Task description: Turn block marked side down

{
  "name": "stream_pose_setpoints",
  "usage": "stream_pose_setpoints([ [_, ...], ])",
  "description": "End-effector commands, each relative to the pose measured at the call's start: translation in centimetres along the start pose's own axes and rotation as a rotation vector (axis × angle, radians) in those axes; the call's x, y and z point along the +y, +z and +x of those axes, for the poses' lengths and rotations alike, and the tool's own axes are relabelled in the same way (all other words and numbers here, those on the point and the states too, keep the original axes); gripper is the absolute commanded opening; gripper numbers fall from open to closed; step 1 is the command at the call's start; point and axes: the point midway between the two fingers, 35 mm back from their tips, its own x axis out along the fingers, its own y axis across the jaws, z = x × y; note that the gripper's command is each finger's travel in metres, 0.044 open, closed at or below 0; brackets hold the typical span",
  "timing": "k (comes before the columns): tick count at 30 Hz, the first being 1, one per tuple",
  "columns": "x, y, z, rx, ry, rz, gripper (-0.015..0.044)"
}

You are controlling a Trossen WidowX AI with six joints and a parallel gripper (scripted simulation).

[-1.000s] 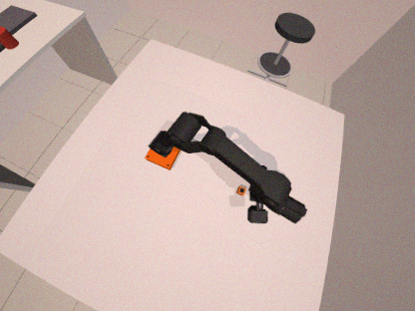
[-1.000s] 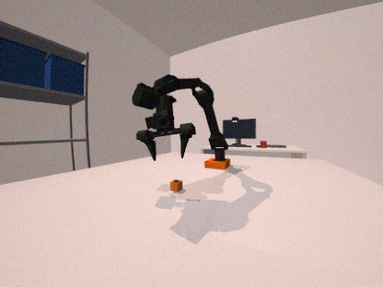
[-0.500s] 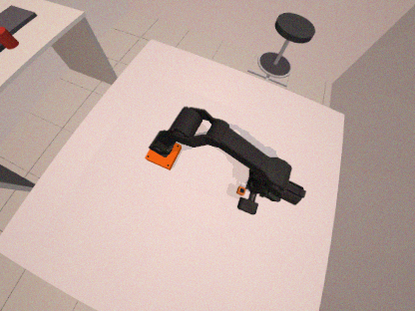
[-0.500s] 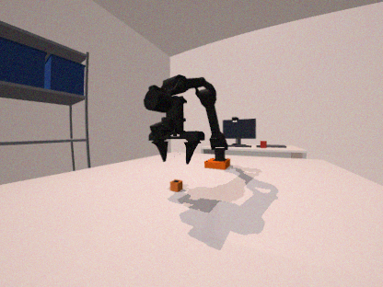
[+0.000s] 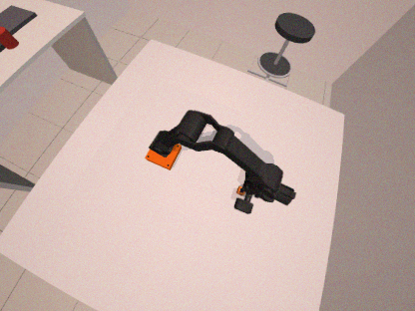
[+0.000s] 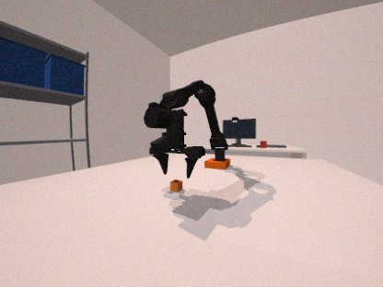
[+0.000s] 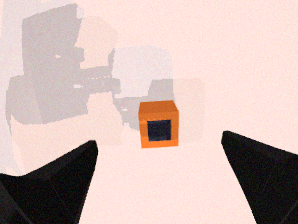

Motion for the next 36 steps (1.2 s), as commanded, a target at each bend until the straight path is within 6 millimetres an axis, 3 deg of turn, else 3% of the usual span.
stream_pose_setpoints([
  [1,-0.1,-0.1,0.7,0.003,-0.004,0.004,0.044],
  [19,-0.1,-0.1,3.4,0.003,-0.004,0.004,0.044],
  [31,-0.1,-0.1,3.4,0.003,-0.004,0.004,0.0125],
  [36,-0.1,-0.1,3.4,0.003,-0.004,0.004,0.0092],
])
